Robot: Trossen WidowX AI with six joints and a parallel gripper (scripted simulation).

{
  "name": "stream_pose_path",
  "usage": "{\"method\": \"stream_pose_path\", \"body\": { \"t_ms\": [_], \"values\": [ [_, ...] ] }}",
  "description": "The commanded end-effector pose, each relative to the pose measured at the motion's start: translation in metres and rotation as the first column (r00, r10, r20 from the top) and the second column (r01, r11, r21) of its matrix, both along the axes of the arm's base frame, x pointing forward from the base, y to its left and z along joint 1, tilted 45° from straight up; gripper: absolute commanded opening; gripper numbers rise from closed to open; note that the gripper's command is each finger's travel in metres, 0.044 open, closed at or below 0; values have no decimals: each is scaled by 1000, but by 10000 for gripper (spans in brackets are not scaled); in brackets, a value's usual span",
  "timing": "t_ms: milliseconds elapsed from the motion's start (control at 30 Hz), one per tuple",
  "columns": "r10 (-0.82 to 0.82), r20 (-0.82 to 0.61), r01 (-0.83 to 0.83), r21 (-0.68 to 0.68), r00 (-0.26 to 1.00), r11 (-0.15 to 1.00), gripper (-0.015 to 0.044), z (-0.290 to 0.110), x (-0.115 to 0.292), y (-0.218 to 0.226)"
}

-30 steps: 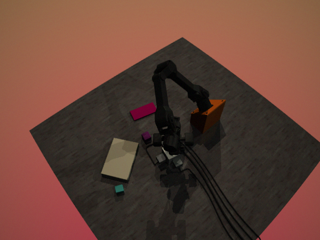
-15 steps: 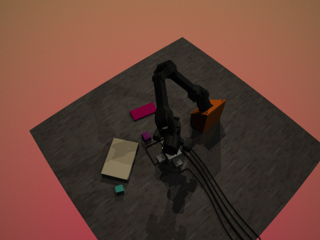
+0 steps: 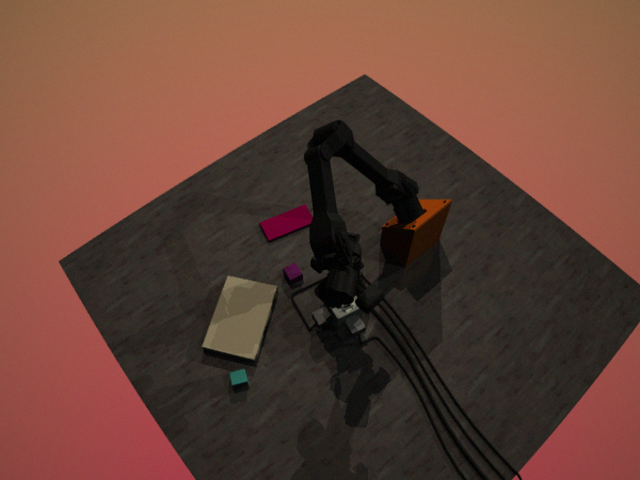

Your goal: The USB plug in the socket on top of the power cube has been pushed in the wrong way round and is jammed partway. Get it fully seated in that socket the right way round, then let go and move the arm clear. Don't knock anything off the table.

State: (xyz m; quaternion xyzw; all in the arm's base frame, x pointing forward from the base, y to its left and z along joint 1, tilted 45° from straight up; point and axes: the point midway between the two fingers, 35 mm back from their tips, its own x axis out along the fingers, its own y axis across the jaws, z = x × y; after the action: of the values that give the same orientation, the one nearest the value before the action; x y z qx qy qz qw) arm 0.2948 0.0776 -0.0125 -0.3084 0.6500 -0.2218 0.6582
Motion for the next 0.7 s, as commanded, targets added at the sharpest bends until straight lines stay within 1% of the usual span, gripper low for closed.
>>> {"method": "stream_pose_path", "body": {
  "t_ms": [0,333,667],
  "values": [
    [-71,65,71,6,995,997,0,-1,-1,-1],
    [-256,239,252,50,937,967,0,-1,-1,-1],
    [-426,394,412,124,814,903,0,-1,-1,-1]
  ]
}}
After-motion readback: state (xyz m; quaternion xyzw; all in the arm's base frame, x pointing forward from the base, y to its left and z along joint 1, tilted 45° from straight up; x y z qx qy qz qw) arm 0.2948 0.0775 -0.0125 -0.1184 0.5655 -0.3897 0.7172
